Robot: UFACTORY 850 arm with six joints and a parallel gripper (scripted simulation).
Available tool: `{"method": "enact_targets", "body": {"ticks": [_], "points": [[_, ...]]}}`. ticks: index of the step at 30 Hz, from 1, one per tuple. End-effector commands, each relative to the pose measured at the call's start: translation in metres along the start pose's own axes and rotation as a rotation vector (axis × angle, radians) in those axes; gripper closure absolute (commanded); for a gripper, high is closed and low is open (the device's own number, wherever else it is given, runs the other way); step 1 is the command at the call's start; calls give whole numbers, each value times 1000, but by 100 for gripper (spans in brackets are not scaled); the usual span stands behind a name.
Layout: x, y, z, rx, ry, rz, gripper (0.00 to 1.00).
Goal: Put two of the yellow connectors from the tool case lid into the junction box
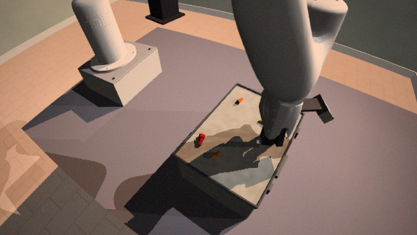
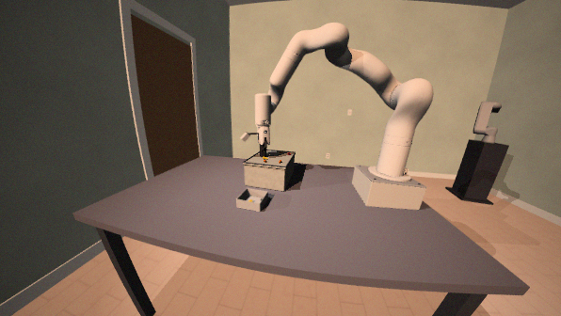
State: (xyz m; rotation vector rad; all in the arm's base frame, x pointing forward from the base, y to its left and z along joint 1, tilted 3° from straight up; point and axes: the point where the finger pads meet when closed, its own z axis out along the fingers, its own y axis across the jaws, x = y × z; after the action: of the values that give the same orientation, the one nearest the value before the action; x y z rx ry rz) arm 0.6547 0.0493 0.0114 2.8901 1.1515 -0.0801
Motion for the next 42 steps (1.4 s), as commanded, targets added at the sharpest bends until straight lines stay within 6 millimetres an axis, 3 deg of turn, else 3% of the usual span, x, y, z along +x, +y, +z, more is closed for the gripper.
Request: {"method": "enact_targets", "body": {"ticks": [1,10,20,27,42], "points": [[1,1,-1,-1,2,0,98],[1,1,-9,-1,2,0,98],[1,0,-51,-1,2,0,98],[1,0,-67,-1,2,0,98],[1,0,-71,-1,2,0,98]]}}
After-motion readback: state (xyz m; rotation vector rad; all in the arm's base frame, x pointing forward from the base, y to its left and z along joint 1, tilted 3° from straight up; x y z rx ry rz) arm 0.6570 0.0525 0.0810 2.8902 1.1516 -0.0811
